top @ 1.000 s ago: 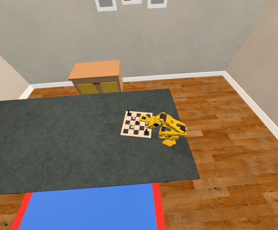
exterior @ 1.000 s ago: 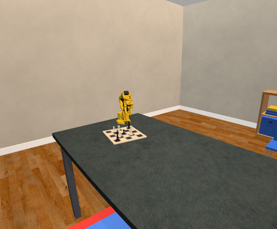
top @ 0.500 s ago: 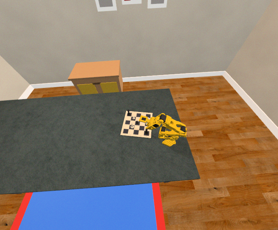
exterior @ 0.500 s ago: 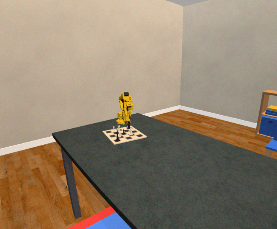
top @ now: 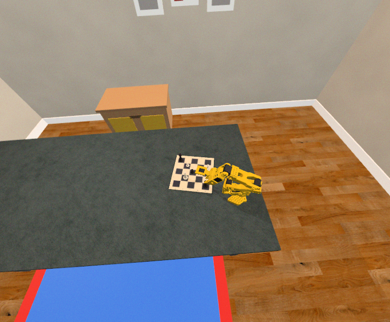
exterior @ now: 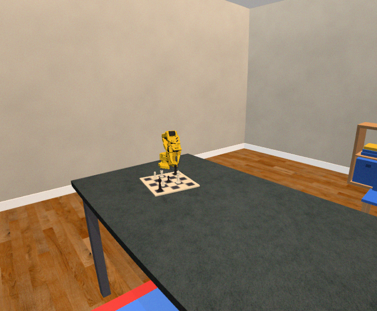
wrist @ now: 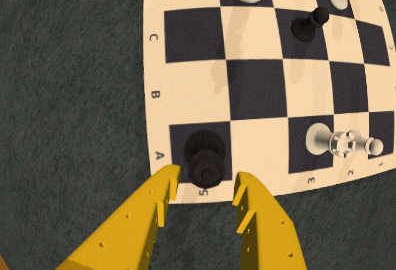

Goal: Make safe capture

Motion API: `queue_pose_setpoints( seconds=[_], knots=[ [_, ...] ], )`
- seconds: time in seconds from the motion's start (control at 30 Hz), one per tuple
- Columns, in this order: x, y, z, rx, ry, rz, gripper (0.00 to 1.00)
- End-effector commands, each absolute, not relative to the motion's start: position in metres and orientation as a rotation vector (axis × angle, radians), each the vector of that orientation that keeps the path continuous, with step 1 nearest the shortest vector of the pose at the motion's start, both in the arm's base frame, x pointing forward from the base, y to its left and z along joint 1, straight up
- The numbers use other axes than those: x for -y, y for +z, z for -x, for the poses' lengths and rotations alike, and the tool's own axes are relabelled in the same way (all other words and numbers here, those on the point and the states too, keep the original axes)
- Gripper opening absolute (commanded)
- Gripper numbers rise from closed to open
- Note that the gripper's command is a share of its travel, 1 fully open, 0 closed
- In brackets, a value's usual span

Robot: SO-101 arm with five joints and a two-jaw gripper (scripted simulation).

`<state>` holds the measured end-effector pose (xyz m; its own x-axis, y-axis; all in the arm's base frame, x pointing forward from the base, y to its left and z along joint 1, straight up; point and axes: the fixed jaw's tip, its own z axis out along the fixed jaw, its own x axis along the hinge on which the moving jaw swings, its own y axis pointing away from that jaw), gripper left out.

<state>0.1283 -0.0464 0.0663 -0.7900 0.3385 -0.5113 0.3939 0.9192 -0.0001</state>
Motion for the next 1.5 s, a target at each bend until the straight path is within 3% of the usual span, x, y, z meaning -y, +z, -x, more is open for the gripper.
queue_pose_setpoints(
  seconds=[0.0,0.5,1.47],
  knots=[
    [0.048,0.054,-0.129,-2.552,-0.143,-0.548,0.12],
    [0.048,0.033,-0.129,-2.552,-0.143,-0.548,0.12],
    [0.047,0.030,-0.126,-2.552,-0.143,-0.547,0.12]
  ],
)
